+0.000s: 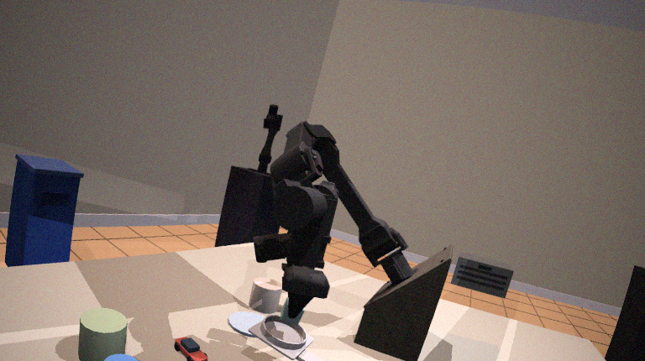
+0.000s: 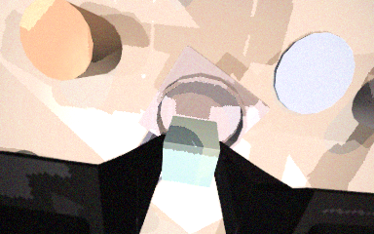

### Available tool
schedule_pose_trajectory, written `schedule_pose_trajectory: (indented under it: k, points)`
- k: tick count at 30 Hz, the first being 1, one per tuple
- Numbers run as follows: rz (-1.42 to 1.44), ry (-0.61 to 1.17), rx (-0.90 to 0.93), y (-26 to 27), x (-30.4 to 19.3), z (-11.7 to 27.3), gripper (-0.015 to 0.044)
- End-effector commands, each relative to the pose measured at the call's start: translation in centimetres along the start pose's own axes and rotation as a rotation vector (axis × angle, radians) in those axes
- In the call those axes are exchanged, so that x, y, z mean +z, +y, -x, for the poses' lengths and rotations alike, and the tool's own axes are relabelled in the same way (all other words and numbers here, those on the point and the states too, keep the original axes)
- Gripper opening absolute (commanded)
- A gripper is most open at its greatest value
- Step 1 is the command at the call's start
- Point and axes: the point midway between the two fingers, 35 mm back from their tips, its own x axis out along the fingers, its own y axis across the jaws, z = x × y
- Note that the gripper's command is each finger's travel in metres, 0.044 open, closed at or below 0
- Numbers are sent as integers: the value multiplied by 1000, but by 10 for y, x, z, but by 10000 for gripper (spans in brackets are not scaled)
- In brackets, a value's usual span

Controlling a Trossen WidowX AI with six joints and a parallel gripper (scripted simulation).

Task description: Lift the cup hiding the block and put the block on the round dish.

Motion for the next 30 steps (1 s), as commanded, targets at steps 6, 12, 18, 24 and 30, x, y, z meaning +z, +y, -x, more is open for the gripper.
schedule_pose_trajectory:
  k: [6,12,18,24,30]
  points:
    - [-26,3,-12,-3,1,52,0]
    - [-28,6,-13,-7,3,53,0]
    - [-31,29,-5,-28,19,32,0]
    - [-32,41,2,-53,32,12,0]
    - [-33,40,5,-80,42,-7,0]
